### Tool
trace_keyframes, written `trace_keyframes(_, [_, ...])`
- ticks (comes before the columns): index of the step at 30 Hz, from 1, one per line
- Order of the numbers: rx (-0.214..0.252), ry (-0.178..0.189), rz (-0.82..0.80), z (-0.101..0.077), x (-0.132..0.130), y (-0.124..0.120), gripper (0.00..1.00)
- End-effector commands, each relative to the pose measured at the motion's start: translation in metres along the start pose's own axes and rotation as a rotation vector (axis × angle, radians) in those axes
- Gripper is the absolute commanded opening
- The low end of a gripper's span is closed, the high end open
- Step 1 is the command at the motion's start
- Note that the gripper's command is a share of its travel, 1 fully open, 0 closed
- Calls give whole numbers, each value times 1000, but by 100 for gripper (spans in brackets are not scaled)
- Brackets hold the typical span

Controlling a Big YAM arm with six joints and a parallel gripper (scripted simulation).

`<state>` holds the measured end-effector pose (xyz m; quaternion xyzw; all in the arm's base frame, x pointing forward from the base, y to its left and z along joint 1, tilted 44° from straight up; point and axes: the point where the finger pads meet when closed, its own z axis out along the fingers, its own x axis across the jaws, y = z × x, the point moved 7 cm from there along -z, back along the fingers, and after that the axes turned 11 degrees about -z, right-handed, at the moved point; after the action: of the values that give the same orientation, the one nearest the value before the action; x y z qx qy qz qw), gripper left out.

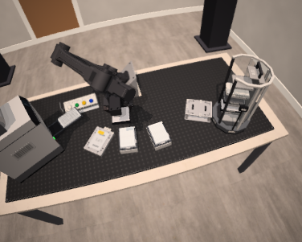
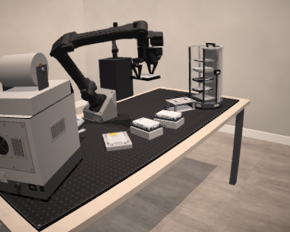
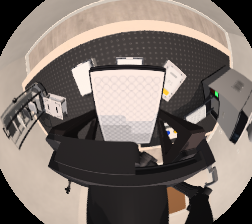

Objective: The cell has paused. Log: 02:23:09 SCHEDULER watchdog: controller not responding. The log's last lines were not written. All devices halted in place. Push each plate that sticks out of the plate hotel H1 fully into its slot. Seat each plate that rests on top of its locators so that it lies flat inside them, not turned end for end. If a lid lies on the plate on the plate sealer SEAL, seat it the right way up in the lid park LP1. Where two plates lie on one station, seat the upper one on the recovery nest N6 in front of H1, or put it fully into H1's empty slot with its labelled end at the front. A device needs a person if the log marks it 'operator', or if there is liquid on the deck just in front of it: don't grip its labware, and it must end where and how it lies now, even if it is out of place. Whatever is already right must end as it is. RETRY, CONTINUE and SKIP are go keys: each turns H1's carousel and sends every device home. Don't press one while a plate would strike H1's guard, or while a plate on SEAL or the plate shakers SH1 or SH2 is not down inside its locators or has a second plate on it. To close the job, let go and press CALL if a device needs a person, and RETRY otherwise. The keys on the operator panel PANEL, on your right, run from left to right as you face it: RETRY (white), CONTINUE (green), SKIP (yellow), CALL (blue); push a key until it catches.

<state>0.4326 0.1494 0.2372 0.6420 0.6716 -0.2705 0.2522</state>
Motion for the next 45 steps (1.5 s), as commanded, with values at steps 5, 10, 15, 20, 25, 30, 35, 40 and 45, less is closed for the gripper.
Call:
trace_keyframes(5, [-3, 5, 33, -14, -6, 12, 84])
trace_keyframes(10, [-3, 5, 33, -14, -6, 12, 84])
trace_keyframes(15, [-3, 5, 33, -14, -6, 12, 84])
trace_keyframes(20, [-3, 5, 33, -14, -6, 12, 84])
trace_keyframes(25, [-19, 6, -107, -22, 12, 11, 84])
trace_keyframes(30, [-19, 5, -241, -21, 25, 14, 84])
trace_keyframes(35, [-19, 5, -341, -21, 42, 18, 84])
trace_keyframes(40, [-20, 5, -341, -21, 58, 22, 84])
trace_keyframes(45, [-19, 4, -320, -21, 68, 25, 84])
